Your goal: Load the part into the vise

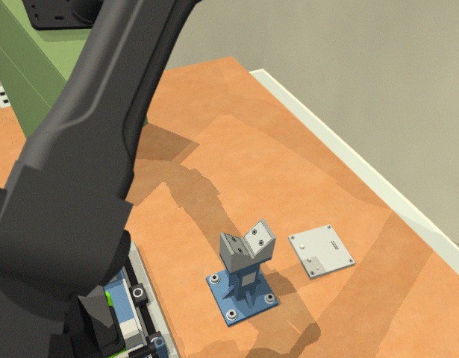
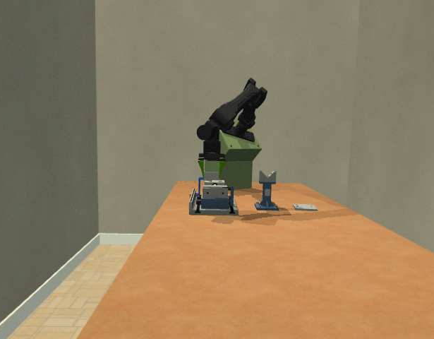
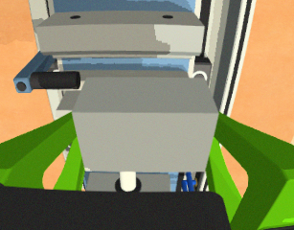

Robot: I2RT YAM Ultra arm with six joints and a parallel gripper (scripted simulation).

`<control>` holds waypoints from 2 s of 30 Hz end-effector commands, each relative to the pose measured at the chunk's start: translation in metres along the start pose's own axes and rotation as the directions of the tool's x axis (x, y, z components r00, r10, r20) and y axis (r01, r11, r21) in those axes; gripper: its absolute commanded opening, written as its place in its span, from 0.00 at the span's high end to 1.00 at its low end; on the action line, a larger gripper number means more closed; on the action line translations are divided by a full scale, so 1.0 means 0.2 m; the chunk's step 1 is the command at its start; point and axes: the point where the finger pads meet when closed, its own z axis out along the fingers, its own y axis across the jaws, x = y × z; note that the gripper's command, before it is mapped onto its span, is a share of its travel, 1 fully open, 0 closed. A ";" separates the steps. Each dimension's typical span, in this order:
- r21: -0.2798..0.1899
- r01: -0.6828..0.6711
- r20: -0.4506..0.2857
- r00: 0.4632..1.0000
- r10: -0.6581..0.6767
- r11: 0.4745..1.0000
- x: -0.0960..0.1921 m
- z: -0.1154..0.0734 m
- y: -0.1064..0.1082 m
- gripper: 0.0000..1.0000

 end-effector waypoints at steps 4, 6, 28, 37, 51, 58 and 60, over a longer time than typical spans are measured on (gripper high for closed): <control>0.028 0.007 0.040 0.999 -0.008 1.000 -0.07 -0.04 -0.04 1.00; 0.025 0.010 0.042 0.999 -0.011 1.000 -0.07 -0.04 -0.03 1.00; 0.022 0.001 0.035 0.999 -0.002 1.000 -0.04 0.03 -0.03 1.00; 0.025 -0.006 0.032 0.999 0.005 1.000 -0.03 0.06 -0.06 1.00; 0.020 -0.009 0.022 1.000 0.008 1.000 -0.01 0.08 -0.06 1.00; 0.020 -0.009 0.022 1.000 0.008 1.000 -0.01 0.08 -0.06 1.00; 0.020 -0.009 0.022 1.000 0.008 1.000 -0.01 0.08 -0.06 1.00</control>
